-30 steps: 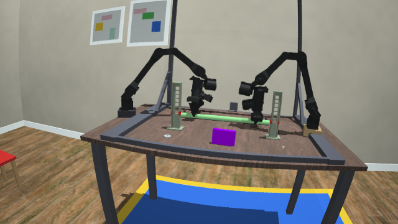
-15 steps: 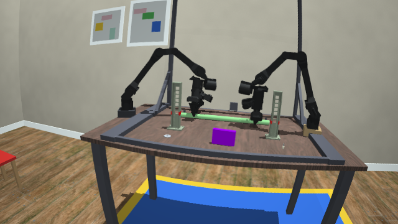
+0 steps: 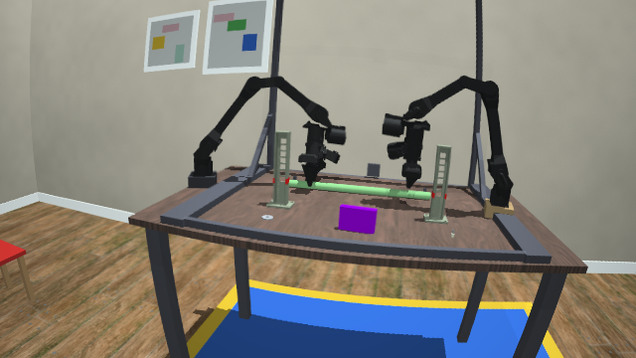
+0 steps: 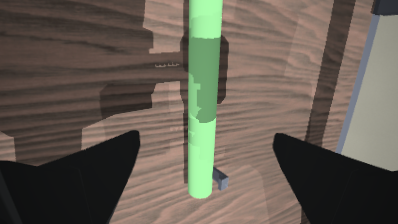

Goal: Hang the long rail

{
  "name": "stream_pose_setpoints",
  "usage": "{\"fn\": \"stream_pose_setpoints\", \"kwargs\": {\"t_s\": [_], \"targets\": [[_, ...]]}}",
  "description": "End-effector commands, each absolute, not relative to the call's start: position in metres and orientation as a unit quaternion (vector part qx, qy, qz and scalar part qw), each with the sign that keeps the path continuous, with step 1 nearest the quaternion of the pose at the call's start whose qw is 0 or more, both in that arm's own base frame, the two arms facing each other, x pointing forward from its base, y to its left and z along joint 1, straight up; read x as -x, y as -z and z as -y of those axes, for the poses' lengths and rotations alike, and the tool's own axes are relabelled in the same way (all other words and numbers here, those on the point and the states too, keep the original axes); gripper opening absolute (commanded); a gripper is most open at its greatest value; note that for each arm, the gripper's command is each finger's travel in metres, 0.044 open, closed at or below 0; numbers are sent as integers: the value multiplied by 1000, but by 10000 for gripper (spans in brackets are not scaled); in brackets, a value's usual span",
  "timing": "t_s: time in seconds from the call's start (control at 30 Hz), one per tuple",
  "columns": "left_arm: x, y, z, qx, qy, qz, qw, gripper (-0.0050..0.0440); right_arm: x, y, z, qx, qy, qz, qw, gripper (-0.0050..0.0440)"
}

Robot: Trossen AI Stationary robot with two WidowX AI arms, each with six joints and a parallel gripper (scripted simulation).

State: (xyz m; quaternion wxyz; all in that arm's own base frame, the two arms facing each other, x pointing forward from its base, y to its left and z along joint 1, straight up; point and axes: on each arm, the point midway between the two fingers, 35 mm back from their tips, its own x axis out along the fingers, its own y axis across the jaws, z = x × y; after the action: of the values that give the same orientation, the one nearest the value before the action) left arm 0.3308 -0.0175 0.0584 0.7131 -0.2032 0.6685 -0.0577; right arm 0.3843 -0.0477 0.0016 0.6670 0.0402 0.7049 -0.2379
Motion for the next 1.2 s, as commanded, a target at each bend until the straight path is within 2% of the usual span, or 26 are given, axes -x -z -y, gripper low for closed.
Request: {"fn": "stream_pose_setpoints", "kwargs": {"t_s": [0.0, 0.07, 0.13, 0.23, 0.53, 1.17], "targets": [[-333, -66, 16, 191, 45, -676, 711, 344, -389, -11, 49, -43, 238, -695, 677, -50], [-335, -64, 18, 178, 27, -683, 708, 296, -389, -11, 49, -43, 238, -695, 677, -50], [-335, -64, 18, 178, 27, -683, 708, 296, -389, -11, 49, -43, 238, -695, 677, -50], [-340, -59, 23, 134, -30, -698, 703, 225, -389, -11, 49, -43, 238, -695, 677, -50], [-350, -55, 43, 27, -150, -694, 704, 225, -389, -11, 49, -43, 238, -695, 677, -50], [-337, -31, 64, -26, -176, -703, 688, 225, -389, -11, 49, -43, 238, -695, 677, -50]]}}
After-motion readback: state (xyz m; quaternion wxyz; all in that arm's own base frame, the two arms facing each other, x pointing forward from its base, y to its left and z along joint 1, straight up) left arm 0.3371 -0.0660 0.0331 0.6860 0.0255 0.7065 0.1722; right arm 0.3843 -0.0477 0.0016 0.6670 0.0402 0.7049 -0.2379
